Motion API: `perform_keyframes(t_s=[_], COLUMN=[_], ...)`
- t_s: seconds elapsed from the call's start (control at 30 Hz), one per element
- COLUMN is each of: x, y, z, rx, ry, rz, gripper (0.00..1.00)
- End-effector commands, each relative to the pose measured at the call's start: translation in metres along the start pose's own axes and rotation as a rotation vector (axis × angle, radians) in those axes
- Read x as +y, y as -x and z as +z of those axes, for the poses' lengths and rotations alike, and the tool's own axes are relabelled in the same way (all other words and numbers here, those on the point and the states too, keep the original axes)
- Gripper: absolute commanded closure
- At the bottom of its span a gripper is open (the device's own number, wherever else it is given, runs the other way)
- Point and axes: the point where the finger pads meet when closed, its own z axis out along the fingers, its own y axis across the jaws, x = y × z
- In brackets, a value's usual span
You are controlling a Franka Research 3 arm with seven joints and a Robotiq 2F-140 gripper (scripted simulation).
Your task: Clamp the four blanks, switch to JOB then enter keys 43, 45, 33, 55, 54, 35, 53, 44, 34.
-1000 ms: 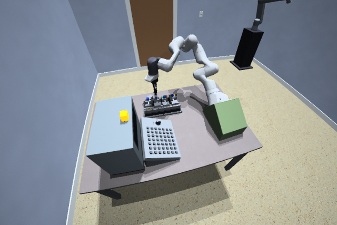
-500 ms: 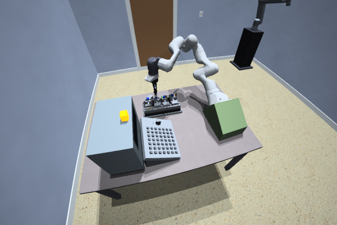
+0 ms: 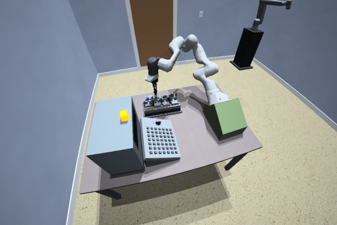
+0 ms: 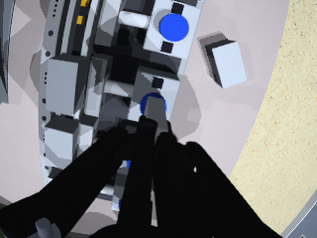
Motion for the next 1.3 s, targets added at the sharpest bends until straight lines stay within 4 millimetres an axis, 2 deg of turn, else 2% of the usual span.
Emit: perform_keyframes(t_s=[0.0,0.77,1.27], x=[0.0008,0.0008,0.0008], y=[0.0004,0.0004,0.0004], z=[0.0016,0.0019,0.0091], rx=[-0.001,-0.001,-0.001], ry=[0.002,0.002,0.002], rz=[0.004,0.004,0.004], gripper=[1.0,1.0,1.0])
